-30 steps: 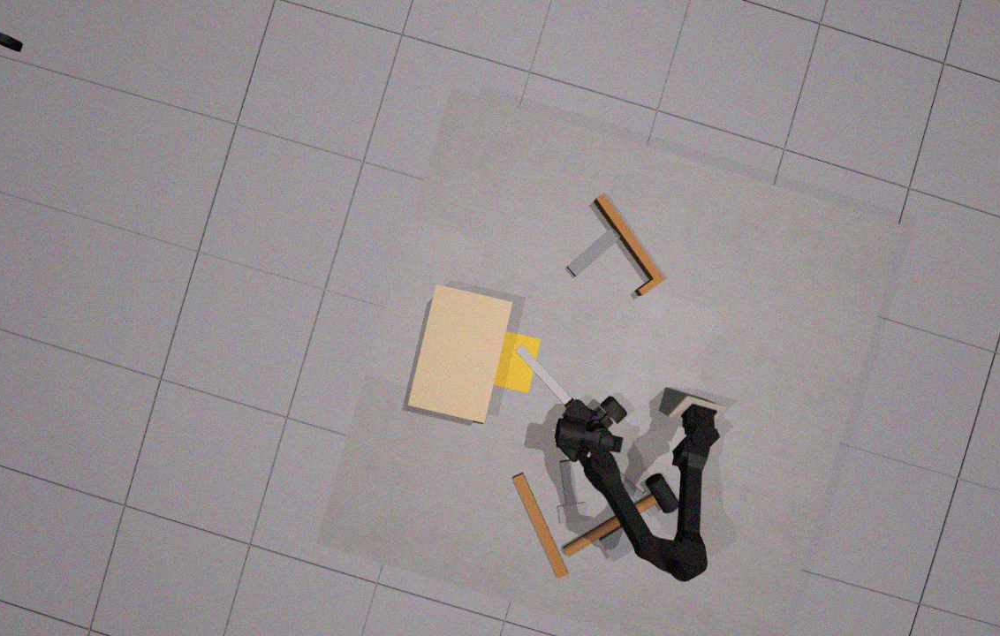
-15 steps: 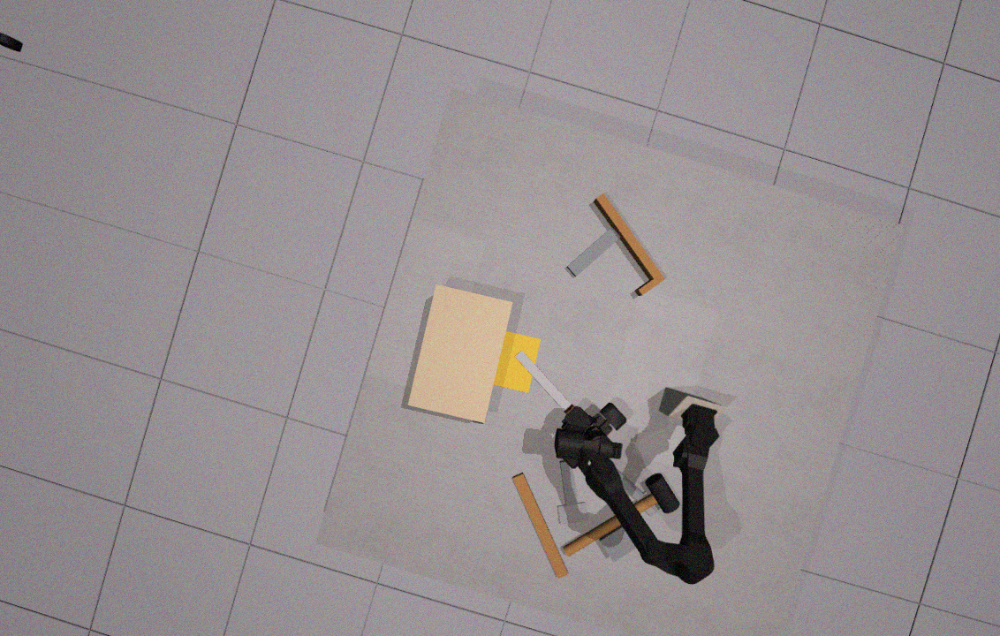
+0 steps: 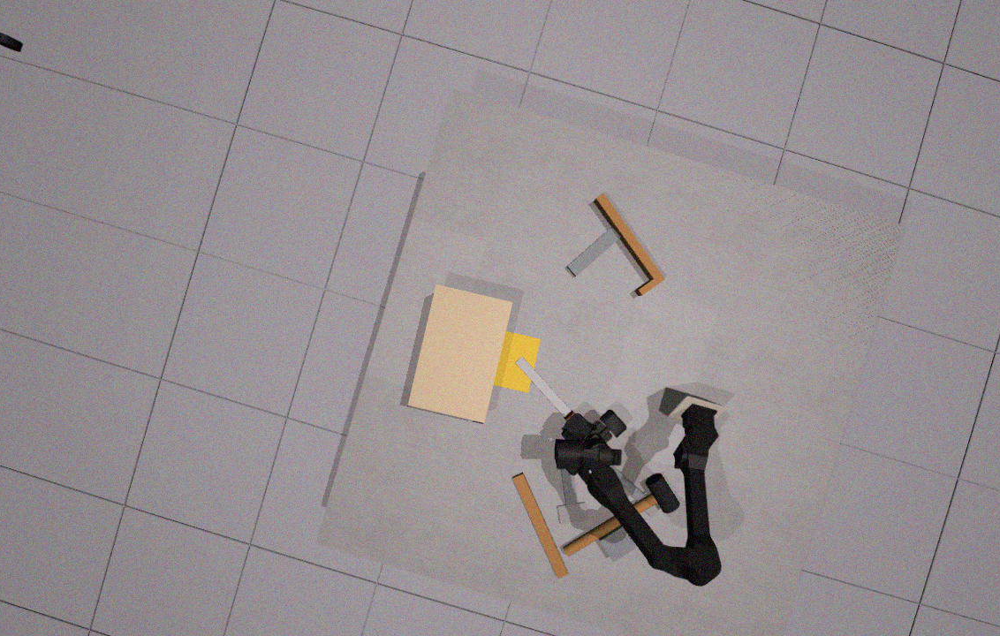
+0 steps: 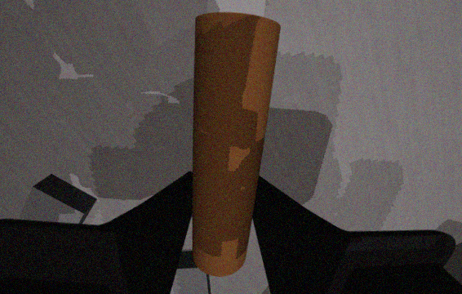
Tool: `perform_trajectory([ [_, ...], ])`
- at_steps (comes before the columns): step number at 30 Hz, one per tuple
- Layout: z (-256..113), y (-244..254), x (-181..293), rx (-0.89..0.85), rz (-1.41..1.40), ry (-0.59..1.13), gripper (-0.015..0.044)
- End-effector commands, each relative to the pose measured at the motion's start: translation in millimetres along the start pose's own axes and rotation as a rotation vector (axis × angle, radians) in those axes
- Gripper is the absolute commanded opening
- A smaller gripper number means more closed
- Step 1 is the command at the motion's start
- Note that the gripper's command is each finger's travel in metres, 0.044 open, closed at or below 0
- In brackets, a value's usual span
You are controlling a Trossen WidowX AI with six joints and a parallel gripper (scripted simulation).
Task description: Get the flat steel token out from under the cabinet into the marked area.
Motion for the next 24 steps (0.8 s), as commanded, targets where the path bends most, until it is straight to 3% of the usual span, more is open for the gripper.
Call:
perform_trajectory([
  [1, -2.8, 10.2, 3.2, -0.013, -0.015, -0.006, 0.0000],
  [24, -3.3, 36.4, 19.2, -0.015, -0.016, -0.005, 0.0000],
])
Point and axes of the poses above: the point midway between the two fingers, 35 mm back from their tips, its own z axis out along the fingers, its own y axis across the jaws, x = y × z, the point moved 1 cm from there along -z, back along the fingers, and after that the axes turned 10 degrees about -z, right-handed, at the moved point
